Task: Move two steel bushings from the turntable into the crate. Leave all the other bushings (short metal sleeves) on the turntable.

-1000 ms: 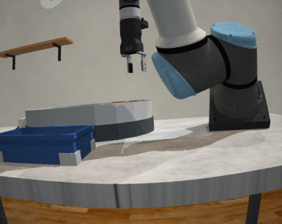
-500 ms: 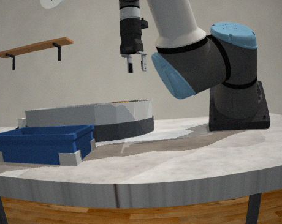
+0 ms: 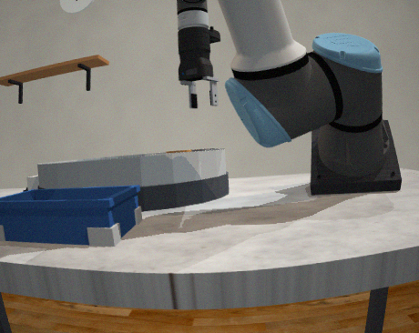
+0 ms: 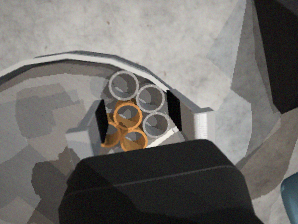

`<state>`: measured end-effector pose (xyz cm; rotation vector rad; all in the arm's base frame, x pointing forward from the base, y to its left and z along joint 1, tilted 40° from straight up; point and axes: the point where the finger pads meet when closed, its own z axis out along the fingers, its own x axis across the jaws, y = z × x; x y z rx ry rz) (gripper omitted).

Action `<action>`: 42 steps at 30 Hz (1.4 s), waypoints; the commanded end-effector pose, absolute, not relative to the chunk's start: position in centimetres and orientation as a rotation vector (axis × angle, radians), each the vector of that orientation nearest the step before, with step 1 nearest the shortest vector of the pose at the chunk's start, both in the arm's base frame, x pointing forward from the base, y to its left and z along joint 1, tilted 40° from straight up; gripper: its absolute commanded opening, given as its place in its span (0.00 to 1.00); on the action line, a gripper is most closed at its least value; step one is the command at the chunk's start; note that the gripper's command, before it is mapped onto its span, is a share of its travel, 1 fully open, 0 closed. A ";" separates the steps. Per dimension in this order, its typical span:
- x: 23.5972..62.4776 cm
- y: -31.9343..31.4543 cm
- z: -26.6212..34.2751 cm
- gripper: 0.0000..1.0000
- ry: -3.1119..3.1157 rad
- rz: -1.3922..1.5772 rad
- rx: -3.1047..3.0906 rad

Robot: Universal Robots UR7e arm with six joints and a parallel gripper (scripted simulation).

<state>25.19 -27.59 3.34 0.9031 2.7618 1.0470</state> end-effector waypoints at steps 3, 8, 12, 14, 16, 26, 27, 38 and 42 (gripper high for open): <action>25.2 -27.6 3.4 1.00 2.762 1.045 0.903; 25.5 -27.6 3.5 1.00 2.762 1.045 0.903; 26.0 -27.5 3.7 1.00 2.762 1.045 0.903; 26.0 -27.5 3.7 1.00 2.762 1.045 0.903; 26.0 -27.5 3.7 1.00 2.762 1.045 0.903; 26.0 -27.5 3.7 1.00 2.762 1.045 0.903; 26.0 -27.5 3.7 1.00 2.762 1.045 0.903; 26.0 -27.5 3.7 1.00 2.762 1.045 0.903; 26.0 -27.5 3.7 1.00 2.762 1.045 0.903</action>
